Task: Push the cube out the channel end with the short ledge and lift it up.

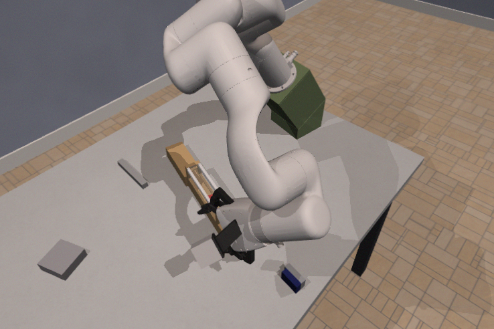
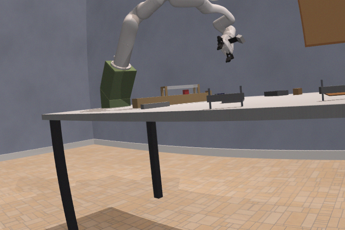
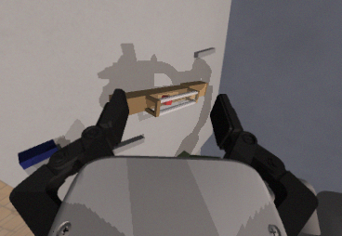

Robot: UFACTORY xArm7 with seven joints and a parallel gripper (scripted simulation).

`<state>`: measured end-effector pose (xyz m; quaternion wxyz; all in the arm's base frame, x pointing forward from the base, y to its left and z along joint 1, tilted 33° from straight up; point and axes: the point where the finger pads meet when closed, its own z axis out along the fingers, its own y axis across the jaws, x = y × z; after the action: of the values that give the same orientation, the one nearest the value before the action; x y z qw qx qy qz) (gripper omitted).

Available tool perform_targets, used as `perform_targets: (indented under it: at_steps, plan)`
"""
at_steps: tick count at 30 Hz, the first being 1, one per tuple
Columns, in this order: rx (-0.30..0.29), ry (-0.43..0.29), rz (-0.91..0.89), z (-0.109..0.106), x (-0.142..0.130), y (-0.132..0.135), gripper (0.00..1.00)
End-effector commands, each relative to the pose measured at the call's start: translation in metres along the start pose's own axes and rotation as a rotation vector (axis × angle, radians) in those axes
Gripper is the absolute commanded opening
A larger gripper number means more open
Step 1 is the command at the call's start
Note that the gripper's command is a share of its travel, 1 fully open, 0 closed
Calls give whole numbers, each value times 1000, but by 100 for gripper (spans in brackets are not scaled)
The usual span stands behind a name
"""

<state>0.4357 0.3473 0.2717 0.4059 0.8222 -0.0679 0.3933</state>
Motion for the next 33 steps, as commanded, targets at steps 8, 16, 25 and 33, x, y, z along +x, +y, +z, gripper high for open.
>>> perform_targets:
  at_steps: [8, 16, 25, 33]
  plan:
    - [4, 1, 3, -2, 1, 0, 100]
    - [4, 1, 3, -2, 1, 0, 100]
    - [28, -69, 14, 39, 2, 7, 0]
    - [64, -168, 50, 89, 0, 19, 0]
